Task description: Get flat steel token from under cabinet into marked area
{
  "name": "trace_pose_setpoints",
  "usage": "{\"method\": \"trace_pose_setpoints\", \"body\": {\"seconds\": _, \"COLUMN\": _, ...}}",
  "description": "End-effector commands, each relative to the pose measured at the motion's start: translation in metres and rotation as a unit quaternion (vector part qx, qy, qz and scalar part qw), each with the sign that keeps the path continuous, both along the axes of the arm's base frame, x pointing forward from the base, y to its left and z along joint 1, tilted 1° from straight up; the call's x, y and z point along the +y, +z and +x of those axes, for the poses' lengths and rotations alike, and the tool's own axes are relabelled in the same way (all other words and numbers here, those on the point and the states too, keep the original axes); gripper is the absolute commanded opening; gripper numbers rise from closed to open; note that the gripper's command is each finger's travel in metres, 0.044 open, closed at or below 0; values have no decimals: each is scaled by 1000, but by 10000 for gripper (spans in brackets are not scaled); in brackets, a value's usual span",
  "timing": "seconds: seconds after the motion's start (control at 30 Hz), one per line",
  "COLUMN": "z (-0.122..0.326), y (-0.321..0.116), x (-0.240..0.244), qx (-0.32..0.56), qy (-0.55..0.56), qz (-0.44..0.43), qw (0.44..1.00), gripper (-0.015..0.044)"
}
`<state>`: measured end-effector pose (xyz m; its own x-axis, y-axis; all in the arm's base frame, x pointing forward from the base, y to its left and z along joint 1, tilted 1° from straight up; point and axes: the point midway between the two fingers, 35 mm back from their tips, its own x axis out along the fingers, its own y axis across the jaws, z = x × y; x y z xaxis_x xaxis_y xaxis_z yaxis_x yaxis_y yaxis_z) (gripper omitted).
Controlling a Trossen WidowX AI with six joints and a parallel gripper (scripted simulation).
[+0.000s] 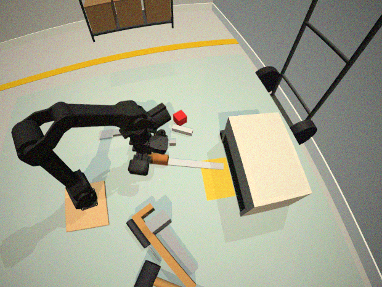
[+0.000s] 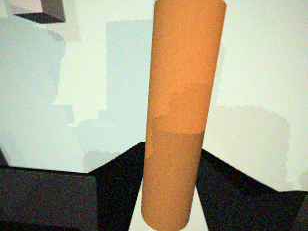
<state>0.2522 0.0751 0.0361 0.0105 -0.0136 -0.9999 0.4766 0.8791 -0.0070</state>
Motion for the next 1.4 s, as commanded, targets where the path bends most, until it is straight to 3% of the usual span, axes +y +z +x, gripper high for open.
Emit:
{"method": "trace_pose_setpoints", "body": {"seconds": 0.0, "z": 7, "y": 1, "x": -3, "qx": -1, "qy": 0, "qz": 1, "qw": 1000, "gripper": 0}}
{"method": "trace_pose_setpoints", "body": {"seconds": 1.37, "z": 60, "y": 2, "x": -30, "qx": -4, "qy": -1, "qz": 0, "qw": 1000, "gripper": 0}}
